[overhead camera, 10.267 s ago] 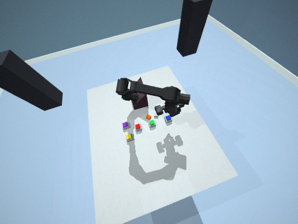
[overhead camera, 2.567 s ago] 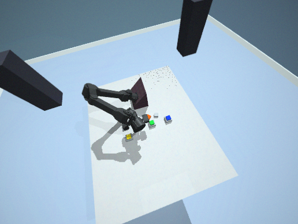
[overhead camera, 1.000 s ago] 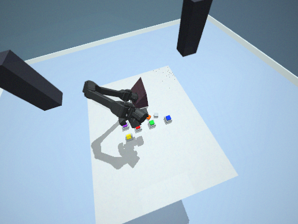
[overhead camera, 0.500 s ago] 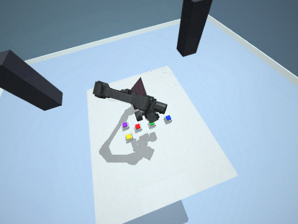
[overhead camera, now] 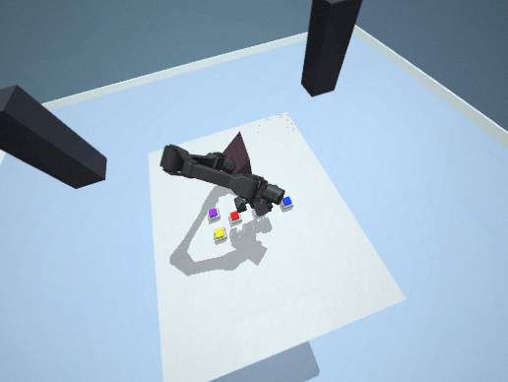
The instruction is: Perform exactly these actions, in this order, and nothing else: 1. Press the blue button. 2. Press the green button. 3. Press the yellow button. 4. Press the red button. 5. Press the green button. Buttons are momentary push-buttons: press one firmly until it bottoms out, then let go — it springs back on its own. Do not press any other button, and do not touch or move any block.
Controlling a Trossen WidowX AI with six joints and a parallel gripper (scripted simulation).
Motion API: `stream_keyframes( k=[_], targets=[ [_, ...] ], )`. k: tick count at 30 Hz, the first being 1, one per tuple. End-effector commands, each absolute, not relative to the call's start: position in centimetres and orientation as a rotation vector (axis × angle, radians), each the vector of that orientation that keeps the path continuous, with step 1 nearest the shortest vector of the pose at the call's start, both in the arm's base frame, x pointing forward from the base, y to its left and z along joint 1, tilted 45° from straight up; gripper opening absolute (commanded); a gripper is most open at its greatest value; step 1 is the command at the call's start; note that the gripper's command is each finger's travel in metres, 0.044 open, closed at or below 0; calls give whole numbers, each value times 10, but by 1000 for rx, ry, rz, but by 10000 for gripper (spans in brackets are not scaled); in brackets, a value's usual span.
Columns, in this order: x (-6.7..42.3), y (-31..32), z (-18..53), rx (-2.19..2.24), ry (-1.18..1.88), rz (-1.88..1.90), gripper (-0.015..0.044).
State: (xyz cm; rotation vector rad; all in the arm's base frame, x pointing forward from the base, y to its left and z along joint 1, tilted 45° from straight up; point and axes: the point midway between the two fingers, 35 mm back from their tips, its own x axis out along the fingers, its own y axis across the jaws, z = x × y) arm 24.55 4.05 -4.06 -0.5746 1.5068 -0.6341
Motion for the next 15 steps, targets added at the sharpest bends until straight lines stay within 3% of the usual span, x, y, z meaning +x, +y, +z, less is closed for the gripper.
stream_keyframes(
  k=[1, 15],
  targets=[
    [243, 33, -46, -585, 1514, -638, 20],
    [242, 16, -62, -586, 1513, -639, 20]
  ],
)
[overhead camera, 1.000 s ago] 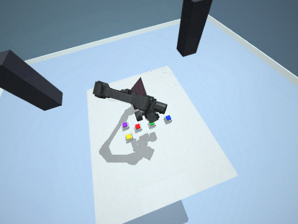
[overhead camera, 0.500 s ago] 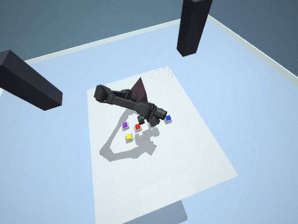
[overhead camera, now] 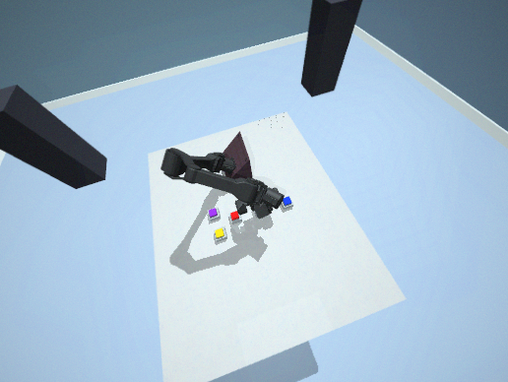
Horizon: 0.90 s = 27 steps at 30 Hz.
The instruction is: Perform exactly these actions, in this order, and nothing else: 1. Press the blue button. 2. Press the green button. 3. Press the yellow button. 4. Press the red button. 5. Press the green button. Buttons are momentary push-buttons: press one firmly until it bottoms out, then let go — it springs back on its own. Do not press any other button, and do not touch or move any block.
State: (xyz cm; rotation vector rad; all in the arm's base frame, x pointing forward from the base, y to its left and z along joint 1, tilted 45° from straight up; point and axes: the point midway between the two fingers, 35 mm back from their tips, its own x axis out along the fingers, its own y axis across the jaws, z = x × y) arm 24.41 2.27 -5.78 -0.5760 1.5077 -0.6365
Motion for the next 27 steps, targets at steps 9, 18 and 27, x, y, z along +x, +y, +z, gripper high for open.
stream_keyframes(
  k=[9, 18, 27],
  targets=[
    [242, 16, -63, -586, 1513, -640, 20],
    [242, 16, -63, -586, 1513, -640, 20],
    [243, 24, -56, -580, 1510, -638, 20]
  ],
)
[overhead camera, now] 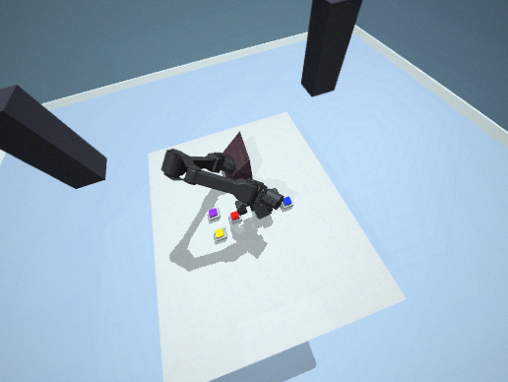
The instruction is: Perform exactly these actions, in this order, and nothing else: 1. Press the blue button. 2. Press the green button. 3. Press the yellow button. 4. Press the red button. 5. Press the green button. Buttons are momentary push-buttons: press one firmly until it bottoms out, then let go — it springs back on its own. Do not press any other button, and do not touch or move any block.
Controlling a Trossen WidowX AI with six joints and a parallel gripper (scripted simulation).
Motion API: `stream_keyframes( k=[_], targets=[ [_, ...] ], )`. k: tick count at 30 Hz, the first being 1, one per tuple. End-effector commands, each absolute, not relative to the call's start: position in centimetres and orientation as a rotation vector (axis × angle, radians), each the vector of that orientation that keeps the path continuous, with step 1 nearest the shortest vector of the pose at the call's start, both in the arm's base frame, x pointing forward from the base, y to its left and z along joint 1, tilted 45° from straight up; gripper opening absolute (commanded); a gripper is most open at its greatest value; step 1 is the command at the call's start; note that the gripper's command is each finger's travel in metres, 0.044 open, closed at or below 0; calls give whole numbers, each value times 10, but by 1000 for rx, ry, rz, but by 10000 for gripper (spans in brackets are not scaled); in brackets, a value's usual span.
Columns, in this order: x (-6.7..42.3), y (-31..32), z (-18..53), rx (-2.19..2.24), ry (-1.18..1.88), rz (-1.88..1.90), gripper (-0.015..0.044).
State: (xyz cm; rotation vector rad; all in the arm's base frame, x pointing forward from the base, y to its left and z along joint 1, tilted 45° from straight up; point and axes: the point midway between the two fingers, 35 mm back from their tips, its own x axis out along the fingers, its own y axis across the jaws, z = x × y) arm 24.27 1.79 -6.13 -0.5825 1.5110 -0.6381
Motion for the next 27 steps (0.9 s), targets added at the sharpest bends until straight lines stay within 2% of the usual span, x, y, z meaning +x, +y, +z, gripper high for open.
stream_keyframes(
  k=[1, 6, 9, 20, 27],
  targets=[
    [243, 32, -47, -582, 1512, -638, 20],
    [243, 39, -40, -585, 1514, -638, 20],
    [248, 55, -45, -581, 1514, -633, 99],
    [251, 180, -91, -573, 1515, -626, 387],
    [250, 186, -94, -573, 1515, -627, 400]
  ],
)
